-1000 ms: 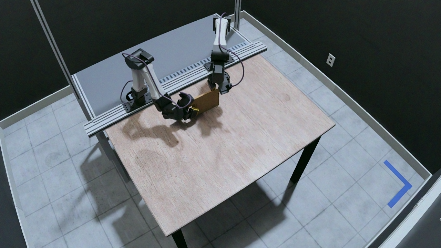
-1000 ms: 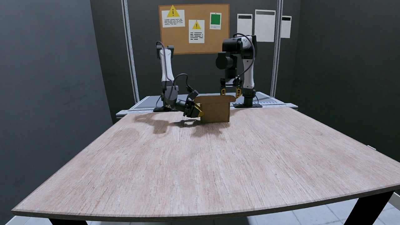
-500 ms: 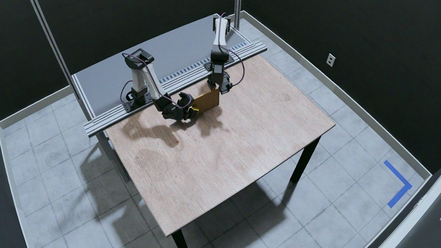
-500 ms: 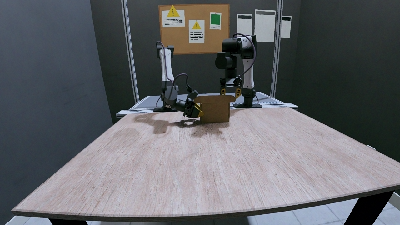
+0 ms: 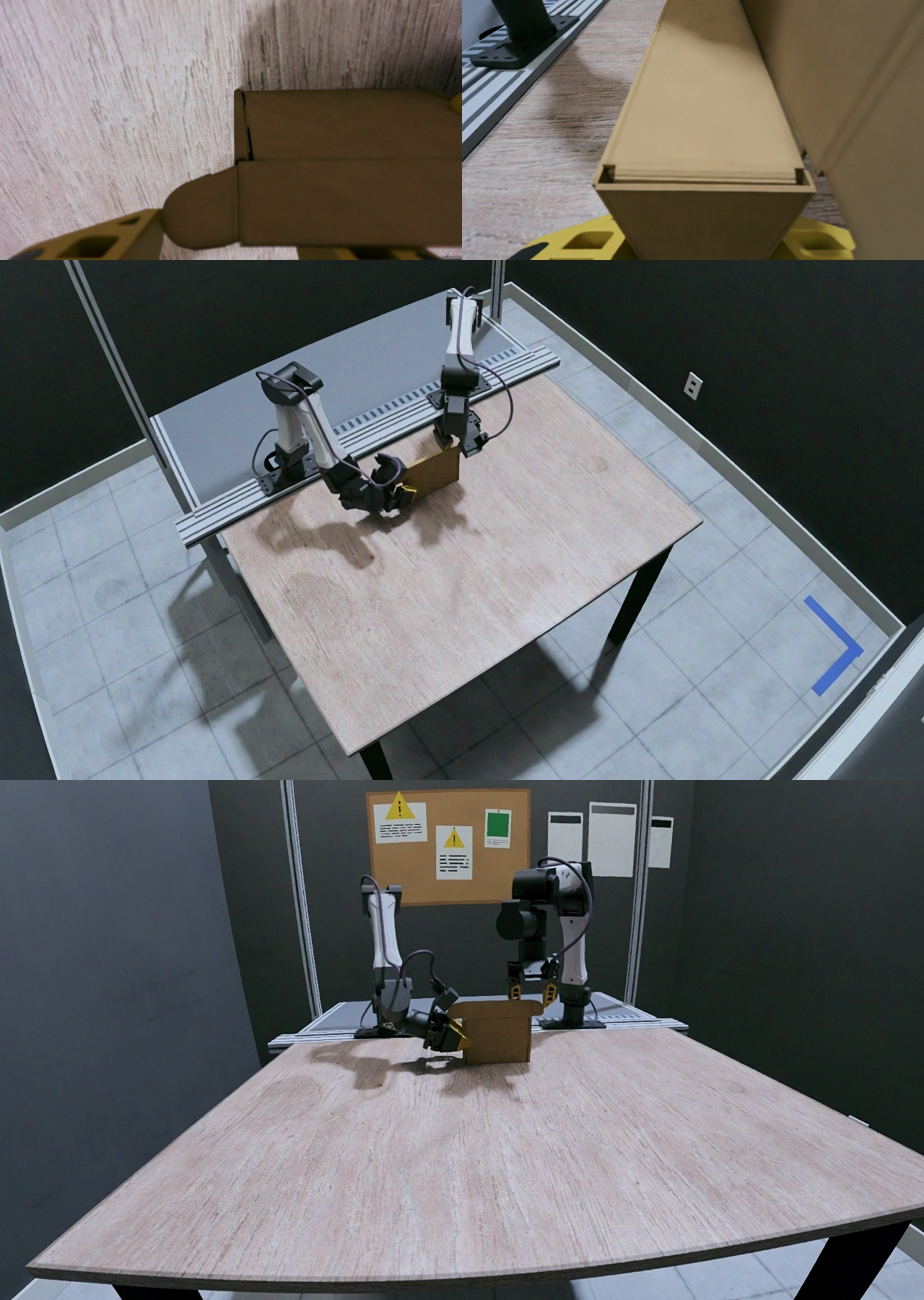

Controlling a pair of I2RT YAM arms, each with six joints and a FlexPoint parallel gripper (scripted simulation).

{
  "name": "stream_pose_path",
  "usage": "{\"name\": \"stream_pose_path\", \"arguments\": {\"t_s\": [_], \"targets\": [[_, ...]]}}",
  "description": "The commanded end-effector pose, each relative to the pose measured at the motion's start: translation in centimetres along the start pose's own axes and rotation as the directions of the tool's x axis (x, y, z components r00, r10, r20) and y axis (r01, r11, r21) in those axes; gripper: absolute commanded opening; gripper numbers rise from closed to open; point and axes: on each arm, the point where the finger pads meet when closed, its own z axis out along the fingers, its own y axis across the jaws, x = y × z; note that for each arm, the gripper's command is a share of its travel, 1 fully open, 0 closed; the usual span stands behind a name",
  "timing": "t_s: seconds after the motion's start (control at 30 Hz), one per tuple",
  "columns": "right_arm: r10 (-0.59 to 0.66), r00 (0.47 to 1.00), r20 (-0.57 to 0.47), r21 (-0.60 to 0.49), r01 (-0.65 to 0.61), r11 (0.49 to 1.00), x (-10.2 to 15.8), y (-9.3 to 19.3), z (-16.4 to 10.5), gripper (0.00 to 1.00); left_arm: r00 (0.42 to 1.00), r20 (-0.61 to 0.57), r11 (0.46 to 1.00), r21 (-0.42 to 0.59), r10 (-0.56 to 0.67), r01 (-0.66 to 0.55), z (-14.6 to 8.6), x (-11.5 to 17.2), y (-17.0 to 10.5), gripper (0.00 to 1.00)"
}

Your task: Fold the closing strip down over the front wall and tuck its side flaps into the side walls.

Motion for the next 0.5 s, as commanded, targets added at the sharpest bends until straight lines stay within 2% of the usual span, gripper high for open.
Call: {"name": "stream_pose_path", "arguments": {"t_s": [0.0,0.47], "targets": [[-0.023,1.0,0.009,0.004,0.023,1.0,-0.46,-0.23,0.05,0.45,1.0,0.025,0.999,0.038,-0.003,0.002,-0.59,-0.01,-1.17,0.55],[-0.023,1.0,0.009,0.004,0.023,1.0,-0.46,-0.23,0.05,0.45,0.999,0.022,0.998,0.038,-0.049,0.048,-0.55,0.11,-1.26,0.55]]}}
